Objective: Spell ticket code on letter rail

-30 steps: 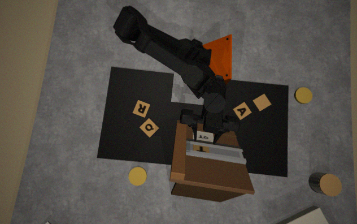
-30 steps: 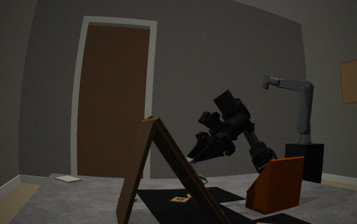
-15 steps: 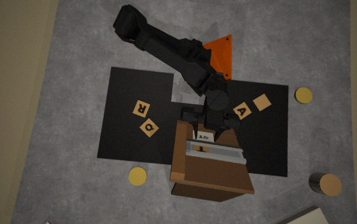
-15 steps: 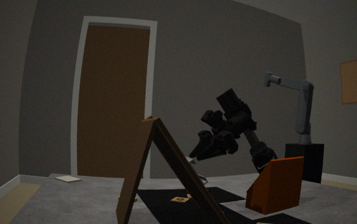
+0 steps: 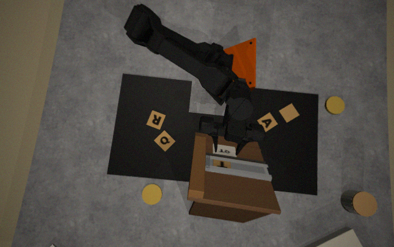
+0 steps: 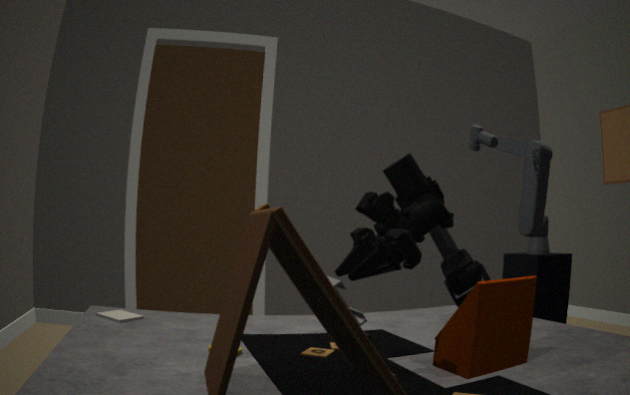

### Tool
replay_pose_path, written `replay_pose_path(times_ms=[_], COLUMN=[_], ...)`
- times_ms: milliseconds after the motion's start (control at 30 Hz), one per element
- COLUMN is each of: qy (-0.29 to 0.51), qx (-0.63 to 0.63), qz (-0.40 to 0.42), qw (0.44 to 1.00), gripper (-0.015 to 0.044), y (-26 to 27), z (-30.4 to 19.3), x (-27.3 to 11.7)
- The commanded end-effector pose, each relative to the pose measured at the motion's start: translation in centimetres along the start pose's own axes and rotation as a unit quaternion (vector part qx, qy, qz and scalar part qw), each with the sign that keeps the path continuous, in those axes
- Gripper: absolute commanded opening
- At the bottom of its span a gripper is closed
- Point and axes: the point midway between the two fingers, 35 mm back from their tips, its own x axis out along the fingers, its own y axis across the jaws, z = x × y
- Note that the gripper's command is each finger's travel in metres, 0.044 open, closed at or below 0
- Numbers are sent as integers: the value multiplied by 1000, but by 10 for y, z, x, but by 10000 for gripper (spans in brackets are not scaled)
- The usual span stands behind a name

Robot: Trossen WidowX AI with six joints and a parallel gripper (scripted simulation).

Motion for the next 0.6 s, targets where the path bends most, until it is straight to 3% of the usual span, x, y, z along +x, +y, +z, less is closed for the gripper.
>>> replay_pose_path(times_ms=[0,100,467,567], qy=[-1,-1,0,0], qx=[5,5,0,0], qz=[-2,-2,0,0], qw=[1000,1000,1000,1000], gripper=[295,295,6,0], y=[-3,-3,-1,-1], z=[2,2,1,1], x=[-1,-2,-1,-1])
